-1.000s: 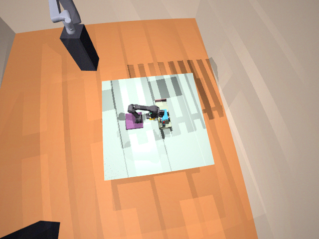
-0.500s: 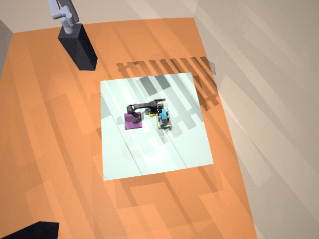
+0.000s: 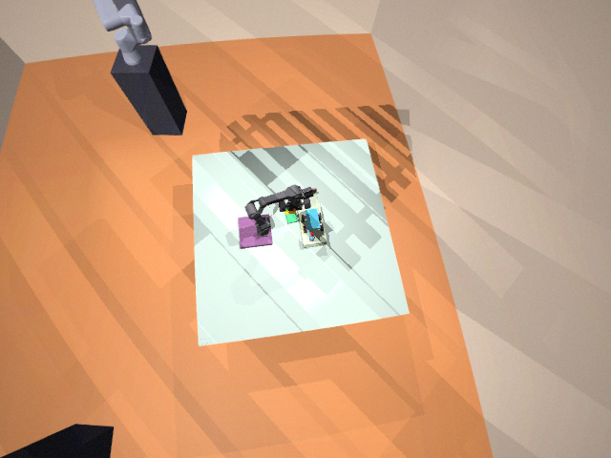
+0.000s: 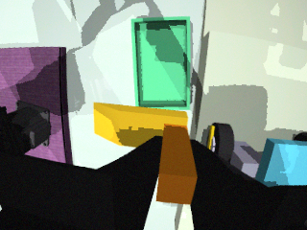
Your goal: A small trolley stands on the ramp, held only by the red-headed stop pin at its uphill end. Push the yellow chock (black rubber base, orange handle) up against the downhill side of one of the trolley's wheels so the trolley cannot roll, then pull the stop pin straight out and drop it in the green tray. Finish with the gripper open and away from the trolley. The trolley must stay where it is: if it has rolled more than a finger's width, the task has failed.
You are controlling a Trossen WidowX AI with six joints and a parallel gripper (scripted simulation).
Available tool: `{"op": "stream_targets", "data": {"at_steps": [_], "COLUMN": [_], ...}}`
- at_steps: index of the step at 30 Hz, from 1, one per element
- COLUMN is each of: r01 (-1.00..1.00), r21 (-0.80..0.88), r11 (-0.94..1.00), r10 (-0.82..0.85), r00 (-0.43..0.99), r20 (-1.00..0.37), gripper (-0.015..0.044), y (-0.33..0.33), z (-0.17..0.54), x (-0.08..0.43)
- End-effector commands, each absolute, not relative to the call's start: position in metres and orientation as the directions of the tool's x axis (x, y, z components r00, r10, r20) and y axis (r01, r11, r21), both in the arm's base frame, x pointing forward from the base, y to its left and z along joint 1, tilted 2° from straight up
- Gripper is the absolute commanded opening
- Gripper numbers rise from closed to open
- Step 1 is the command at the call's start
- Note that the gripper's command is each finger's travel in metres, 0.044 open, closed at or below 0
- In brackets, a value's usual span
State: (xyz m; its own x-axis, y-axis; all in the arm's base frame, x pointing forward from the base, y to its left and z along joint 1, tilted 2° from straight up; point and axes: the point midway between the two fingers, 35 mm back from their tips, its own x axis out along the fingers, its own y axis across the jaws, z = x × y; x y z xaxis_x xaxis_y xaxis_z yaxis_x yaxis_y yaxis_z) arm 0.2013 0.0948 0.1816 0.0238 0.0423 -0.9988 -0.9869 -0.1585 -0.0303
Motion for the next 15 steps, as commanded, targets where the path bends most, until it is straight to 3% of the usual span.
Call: {"op": "stream_targets", "data": {"at_steps": [1, 15], "r01": [-0.988, -0.988], "r21": [-0.028, -0.029], "r11": [-0.154, -0.154], "r10": [0.038, 0.044], "r00": [0.022, 0.023], "r20": [-0.999, -0.999], "gripper": [0.0, 0.0], "y": [0.111, 0.166], "z": [0.18, 0.177], "x": [0.204, 0.21]}}
